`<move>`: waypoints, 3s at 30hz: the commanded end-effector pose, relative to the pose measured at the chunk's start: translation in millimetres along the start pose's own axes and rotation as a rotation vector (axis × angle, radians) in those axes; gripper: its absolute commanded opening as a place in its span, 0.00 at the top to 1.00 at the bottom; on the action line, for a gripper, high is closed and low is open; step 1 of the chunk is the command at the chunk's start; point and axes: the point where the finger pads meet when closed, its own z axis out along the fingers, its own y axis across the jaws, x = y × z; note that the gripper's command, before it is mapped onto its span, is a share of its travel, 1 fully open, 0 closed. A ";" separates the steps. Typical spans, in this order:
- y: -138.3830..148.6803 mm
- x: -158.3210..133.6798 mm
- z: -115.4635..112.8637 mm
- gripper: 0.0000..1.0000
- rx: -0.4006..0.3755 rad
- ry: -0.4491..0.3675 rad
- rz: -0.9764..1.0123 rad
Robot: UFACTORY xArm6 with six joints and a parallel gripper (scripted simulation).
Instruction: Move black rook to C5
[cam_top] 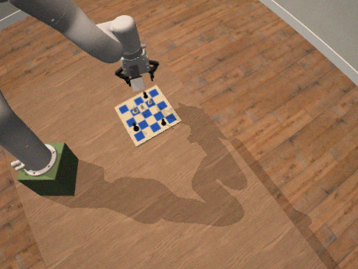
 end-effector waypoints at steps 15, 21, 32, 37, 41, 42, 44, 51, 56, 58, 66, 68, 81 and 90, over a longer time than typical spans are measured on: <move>-0.8 -0.8 14.5 0.63 0.003 -0.049 -0.673; -0.8 -0.8 14.5 0.63 0.003 -0.049 -0.673; -0.8 -0.8 14.5 0.63 0.003 -0.049 -0.673; -0.8 -0.8 14.5 0.63 0.003 -0.049 -0.673; -0.8 -0.8 14.5 0.63 0.003 -0.049 -0.673; -0.8 -0.8 14.5 0.63 0.003 -0.049 -0.673; -0.8 -0.8 14.5 0.63 0.003 -0.049 -0.673; -0.8 -0.8 14.6 0.63 0.003 -0.049 -0.673; -0.8 -0.8 16.0 0.63 0.003 -0.050 -0.673; -0.8 -0.8 16.0 0.63 0.003 -0.050 -0.673; -0.8 -1.0 22.2 0.63 0.003 -0.051 -0.673; -0.8 -1.0 24.6 0.63 0.003 -0.051 -0.673; -0.6 -1.5 41.4 0.63 0.003 -0.051 -0.673; -0.5 -1.8 55.2 0.63 0.003 -0.051 -0.673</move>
